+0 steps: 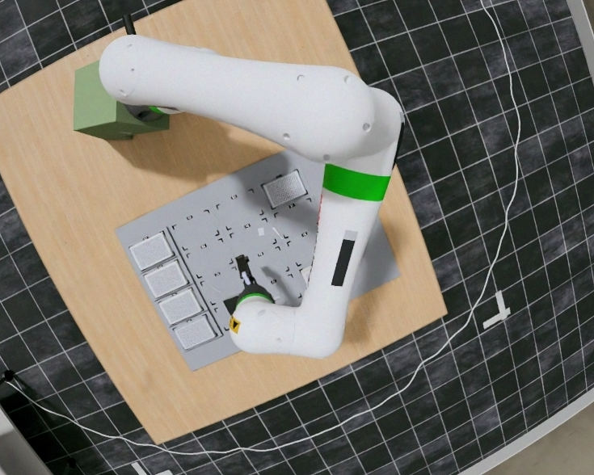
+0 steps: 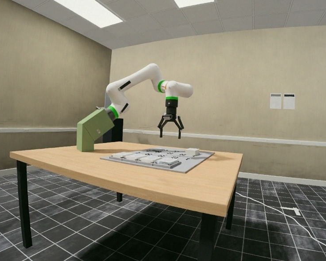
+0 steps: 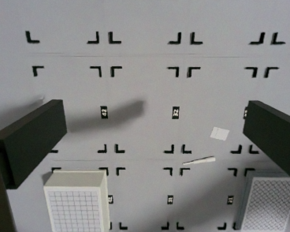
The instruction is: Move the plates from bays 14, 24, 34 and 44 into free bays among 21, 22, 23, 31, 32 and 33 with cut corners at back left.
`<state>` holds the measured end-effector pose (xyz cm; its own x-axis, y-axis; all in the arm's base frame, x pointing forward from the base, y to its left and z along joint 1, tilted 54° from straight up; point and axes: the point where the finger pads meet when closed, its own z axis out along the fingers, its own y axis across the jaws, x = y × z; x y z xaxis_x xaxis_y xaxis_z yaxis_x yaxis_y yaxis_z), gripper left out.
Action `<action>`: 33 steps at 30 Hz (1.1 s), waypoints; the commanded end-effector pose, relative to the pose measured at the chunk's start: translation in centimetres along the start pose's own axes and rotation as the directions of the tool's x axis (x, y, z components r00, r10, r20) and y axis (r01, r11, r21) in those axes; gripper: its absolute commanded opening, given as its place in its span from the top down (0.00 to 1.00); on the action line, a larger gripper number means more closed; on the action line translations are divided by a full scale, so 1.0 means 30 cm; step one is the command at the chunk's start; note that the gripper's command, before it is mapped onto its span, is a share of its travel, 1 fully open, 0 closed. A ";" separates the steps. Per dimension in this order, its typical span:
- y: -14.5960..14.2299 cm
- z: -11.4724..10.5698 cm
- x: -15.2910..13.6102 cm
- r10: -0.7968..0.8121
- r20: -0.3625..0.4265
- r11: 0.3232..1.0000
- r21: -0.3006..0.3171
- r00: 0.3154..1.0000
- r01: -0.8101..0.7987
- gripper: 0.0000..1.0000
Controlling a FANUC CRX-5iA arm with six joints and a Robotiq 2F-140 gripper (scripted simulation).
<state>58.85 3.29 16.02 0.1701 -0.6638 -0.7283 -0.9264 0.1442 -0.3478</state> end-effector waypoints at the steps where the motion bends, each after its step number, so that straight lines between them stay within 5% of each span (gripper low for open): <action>1: -0.002 -0.003 0.001 0.000 -0.001 1.000 0.001 1.000 0.000 0.00; 22: -0.002 -0.003 0.001 0.000 -0.001 1.000 0.001 1.000 0.000 0.00; 33: -0.002 -0.003 0.121 0.000 -0.001 1.000 0.001 1.000 0.000 0.00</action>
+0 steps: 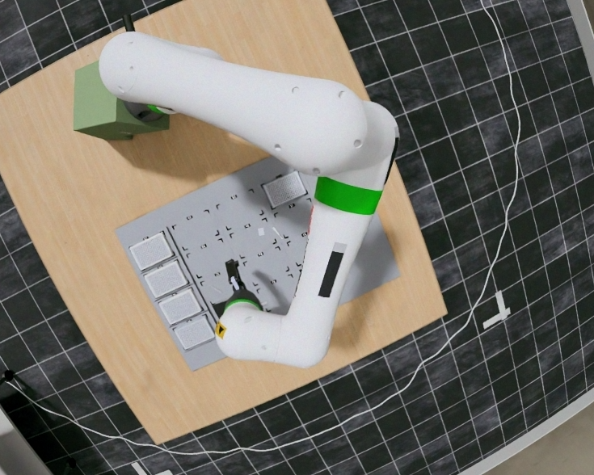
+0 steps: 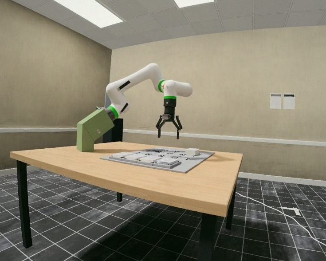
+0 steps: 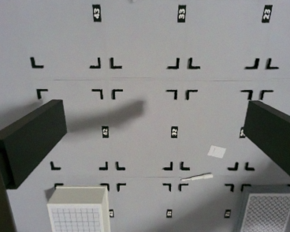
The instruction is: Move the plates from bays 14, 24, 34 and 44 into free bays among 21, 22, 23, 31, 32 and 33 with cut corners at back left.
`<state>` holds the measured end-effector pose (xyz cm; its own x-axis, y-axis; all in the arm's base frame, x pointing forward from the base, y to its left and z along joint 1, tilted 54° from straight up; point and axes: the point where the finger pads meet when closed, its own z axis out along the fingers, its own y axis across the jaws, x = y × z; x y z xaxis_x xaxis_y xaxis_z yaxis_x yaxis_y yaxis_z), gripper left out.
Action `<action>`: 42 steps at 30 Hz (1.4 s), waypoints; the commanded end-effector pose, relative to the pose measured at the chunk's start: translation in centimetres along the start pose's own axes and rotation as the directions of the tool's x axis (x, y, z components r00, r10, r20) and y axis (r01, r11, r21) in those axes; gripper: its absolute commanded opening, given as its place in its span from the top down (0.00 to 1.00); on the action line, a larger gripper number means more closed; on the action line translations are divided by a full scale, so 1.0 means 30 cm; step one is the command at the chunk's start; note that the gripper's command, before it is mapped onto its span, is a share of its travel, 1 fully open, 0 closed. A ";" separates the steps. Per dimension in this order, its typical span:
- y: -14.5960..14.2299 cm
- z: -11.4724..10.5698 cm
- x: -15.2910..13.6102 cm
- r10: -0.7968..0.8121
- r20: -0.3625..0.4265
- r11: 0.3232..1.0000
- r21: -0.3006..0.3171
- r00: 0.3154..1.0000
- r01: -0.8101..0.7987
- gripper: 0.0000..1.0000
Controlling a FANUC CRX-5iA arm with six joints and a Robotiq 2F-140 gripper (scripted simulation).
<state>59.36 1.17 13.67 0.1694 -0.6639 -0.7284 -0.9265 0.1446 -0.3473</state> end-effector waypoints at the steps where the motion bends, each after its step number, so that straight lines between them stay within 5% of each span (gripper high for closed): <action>1: -0.003 -0.003 0.028 -0.001 -0.001 1.000 0.001 1.000 0.001 0.00; 31: -0.003 -0.004 0.402 -0.001 -0.001 1.000 0.001 1.000 0.001 0.00; 42: -0.003 -0.004 0.441 -0.001 -0.001 1.000 0.001 1.000 0.001 0.00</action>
